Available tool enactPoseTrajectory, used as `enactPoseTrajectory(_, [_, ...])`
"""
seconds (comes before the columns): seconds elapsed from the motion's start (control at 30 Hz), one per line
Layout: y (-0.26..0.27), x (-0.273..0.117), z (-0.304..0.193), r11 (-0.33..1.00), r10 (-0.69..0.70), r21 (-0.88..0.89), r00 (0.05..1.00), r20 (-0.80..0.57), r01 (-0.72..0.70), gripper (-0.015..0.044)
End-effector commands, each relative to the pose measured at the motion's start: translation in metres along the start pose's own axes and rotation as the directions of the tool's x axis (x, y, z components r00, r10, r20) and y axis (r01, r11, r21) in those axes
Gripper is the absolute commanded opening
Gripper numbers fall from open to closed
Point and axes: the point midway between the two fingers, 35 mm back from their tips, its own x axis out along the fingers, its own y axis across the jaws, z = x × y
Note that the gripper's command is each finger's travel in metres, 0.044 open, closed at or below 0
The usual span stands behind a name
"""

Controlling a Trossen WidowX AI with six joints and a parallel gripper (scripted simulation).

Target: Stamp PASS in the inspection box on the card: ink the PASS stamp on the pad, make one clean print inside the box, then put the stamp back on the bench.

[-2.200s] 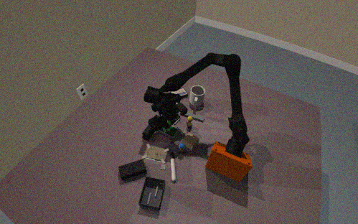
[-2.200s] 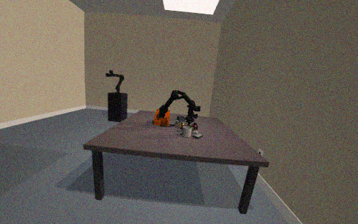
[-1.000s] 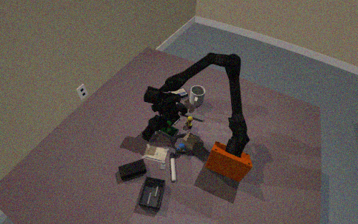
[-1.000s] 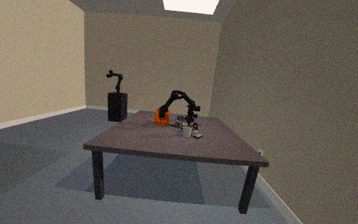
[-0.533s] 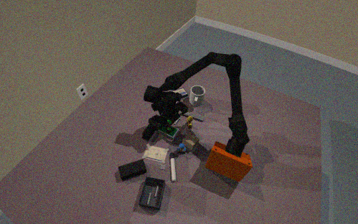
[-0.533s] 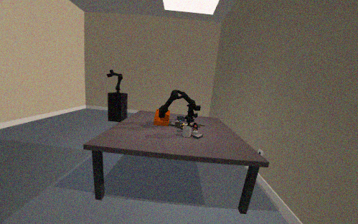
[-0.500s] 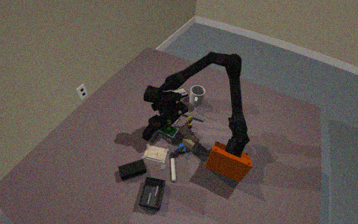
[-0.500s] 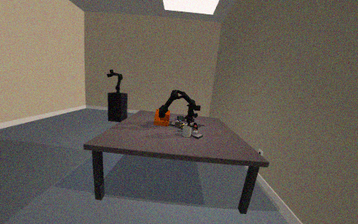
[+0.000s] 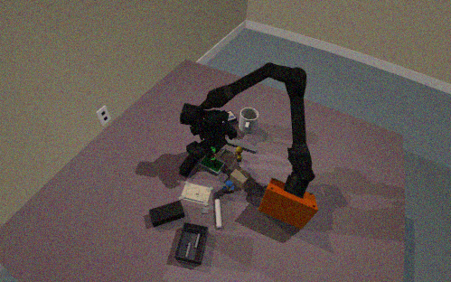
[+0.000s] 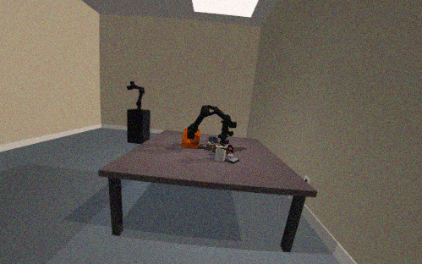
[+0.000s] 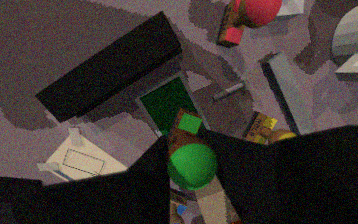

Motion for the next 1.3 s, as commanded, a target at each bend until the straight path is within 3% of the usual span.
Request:
enactPoseTrajectory(0.0, [0.001, -0.008, 0.001, 1.0, 0.006, 0.005, 1.0, 0.003, -0.006, 0.0])
enactPoseTrajectory(0.43, [0.003, -0.025, 0.0, 1.0, 0.006, -0.018, 1.0, 0.002, -0.006, 0.0])
enactPoseTrajectory(0.83, [0.04, -0.026, -0.007, 0.912, 0.013, -0.411, 1.0, -0.008, -0.015, 0.0])
enactPoseTrajectory(1.27, [0.08, -0.027, -0.02, 0.646, 0.014, -0.763, 1.0, -0.019, -0.023, 0.0])
